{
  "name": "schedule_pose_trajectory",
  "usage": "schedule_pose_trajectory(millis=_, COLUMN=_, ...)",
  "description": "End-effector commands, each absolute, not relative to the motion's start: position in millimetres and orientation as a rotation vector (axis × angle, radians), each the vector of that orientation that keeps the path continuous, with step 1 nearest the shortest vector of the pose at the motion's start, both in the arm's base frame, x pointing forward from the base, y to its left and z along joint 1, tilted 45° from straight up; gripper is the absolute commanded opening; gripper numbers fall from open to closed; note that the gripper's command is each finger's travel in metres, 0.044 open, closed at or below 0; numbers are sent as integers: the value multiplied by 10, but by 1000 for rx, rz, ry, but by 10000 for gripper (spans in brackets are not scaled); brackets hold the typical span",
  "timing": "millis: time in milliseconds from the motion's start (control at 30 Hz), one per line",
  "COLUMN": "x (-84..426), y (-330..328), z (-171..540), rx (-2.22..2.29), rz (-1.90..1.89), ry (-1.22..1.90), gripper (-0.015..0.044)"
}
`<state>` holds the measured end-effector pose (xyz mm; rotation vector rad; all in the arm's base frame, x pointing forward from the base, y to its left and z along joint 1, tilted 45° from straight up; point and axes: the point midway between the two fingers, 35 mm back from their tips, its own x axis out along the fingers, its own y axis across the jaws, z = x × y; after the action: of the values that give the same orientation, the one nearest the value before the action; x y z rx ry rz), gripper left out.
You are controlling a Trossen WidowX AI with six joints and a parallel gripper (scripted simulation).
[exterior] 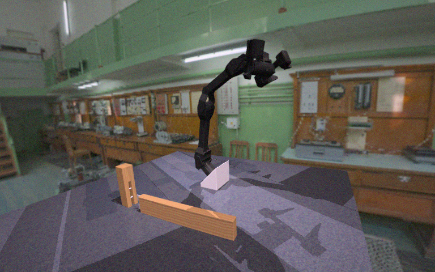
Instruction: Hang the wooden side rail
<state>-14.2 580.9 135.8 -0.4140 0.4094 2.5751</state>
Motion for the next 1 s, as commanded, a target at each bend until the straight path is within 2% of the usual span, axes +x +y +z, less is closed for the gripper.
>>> schedule_pose_trajectory(millis=0, x=-125, y=5807, z=1356, rx=-420, rz=2569, ry=406, gripper=426)
schedule_pose_trajectory(millis=33, x=-72, y=5802, z=1350, rx=-438, rz=2553, ry=395, gripper=440)
schedule_pose_trajectory(millis=467, x=1291, y=5342, z=1209, rx=-929, rz=2128, ry=222, gripper=440)
schedule_pose_trajectory(millis=967, x=2629, y=4065, z=1137, rx=-1545, rz=1676, ry=248, gripper=440)
